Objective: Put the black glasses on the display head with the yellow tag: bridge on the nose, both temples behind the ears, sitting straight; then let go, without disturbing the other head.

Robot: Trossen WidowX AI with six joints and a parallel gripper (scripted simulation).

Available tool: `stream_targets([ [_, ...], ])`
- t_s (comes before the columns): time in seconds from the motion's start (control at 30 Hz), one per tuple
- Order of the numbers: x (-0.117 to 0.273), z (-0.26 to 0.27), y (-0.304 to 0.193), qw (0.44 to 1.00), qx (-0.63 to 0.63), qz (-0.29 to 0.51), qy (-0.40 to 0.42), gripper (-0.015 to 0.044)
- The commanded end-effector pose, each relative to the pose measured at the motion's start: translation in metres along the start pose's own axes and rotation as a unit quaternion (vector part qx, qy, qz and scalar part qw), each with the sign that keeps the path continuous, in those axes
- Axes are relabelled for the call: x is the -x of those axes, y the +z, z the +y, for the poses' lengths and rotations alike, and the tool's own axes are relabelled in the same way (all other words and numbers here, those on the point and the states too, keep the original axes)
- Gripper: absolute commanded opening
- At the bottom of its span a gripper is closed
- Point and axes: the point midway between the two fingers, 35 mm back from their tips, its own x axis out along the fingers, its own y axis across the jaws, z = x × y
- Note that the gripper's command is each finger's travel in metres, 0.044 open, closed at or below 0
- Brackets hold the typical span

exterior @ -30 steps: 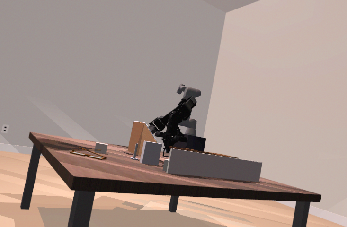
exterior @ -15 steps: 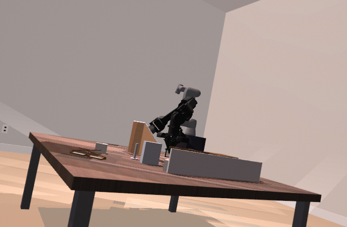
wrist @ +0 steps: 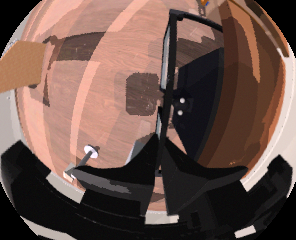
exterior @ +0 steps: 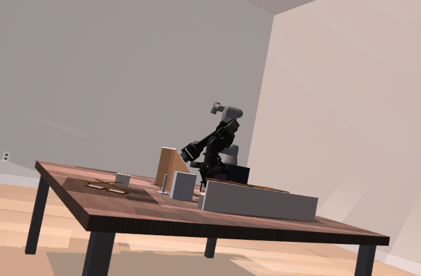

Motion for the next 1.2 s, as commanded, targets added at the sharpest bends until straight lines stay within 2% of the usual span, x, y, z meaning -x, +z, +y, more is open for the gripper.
stream_targets([
  [0.0, -0.002, 0.0, 0.0, 1.0, -0.003, -0.002, -0.001, 0.0],
  [0.23, -0.005, 0.0, 0.0, 1.0, -0.003, -0.002, -0.001, 0.0],
  [0.37, -0.004, 0.0, 0.0, 1.0, 0.0, 0.0, 0.0, 0.0105],
  [0.63, -0.004, 0.0, 0.0, 1.0, 0.0, 0.0, 0.0, 0.0108],
  [0.8, 0.027, 0.001, 0.0, 1.0, -0.002, 0.004, -0.001, 0.0108],
  [0.93, 0.03, 0.001, 0.0, 1.0, -0.002, 0.005, -0.001, 0.0108],
  [1.17, 0.037, 0.033, -0.001, 1.0, -0.002, 0.005, 0.0, 0.0108],
])
